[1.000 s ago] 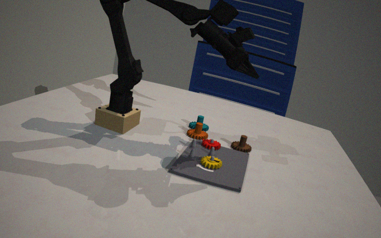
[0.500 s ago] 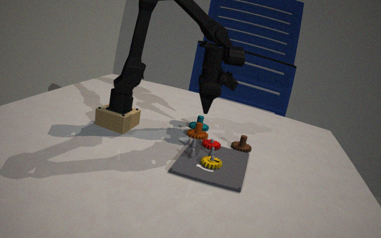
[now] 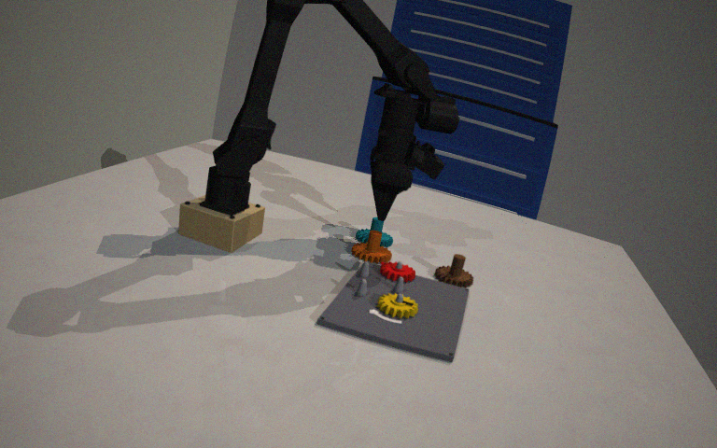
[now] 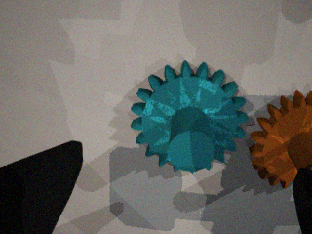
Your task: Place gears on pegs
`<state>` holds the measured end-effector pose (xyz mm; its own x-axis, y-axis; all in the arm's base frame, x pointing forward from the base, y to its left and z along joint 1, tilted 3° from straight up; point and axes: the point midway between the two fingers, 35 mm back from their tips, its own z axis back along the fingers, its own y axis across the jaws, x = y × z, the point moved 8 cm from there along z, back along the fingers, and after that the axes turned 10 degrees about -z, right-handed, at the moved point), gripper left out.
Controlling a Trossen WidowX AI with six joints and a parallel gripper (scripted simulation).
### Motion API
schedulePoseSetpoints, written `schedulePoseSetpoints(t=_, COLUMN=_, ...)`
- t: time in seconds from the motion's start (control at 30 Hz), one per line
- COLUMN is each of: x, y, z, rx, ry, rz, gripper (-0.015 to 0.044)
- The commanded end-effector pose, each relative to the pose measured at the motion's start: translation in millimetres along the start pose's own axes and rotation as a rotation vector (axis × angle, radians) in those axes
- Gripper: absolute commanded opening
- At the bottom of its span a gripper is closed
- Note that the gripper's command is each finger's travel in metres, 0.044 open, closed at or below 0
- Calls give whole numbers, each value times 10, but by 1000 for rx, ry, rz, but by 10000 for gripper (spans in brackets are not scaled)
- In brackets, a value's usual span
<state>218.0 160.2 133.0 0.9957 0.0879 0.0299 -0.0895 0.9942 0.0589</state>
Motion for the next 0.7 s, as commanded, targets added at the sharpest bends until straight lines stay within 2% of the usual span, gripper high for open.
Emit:
schedulePoseSetpoints(t=0.0, x=-5, y=1, z=-63, rx=1, ry=3, rz=-6, gripper=440)
schedulePoseSetpoints(t=0.57, x=-9, y=0, z=-263, rx=1, ry=3, rz=-6, gripper=440)
schedulePoseSetpoints(t=0.67, x=-9, y=0, z=-263, rx=1, ry=3, rz=-6, gripper=361)
